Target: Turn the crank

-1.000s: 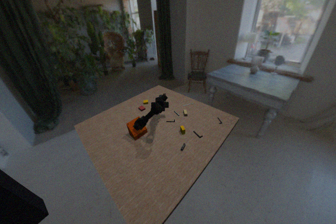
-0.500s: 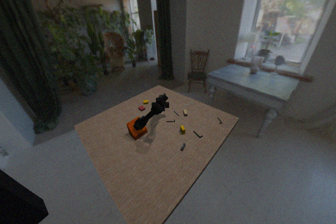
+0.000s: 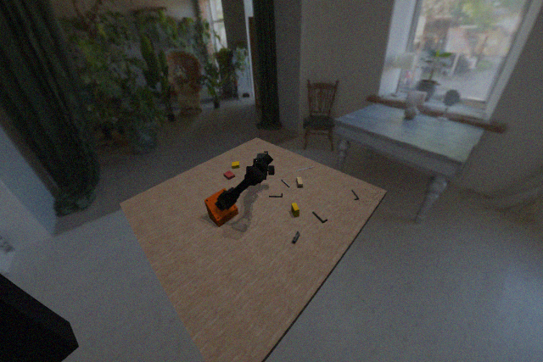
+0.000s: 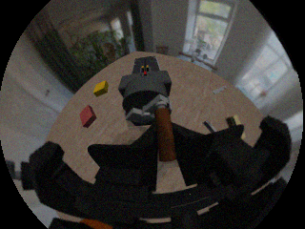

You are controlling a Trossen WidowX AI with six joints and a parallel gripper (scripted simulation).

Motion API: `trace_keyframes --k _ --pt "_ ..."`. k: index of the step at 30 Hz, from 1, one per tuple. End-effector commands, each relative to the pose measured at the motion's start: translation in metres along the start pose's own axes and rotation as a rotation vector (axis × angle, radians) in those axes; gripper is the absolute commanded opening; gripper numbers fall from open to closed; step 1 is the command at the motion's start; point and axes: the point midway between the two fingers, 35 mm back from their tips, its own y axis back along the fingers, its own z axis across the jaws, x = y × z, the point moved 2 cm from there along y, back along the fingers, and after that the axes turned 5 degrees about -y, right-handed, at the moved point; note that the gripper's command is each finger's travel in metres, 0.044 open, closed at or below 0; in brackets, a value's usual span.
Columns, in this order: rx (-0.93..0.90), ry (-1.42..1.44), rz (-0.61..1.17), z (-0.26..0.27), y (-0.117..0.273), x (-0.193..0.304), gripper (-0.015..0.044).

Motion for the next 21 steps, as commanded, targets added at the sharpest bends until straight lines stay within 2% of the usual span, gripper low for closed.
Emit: trace_keyframes --k 1,21 --pt "0.012 -0.01 0.008 -0.007 -0.005 0.004 0.0" --pt "0.012 -0.01 0.009 -0.012 -0.015 0.014 0.0"
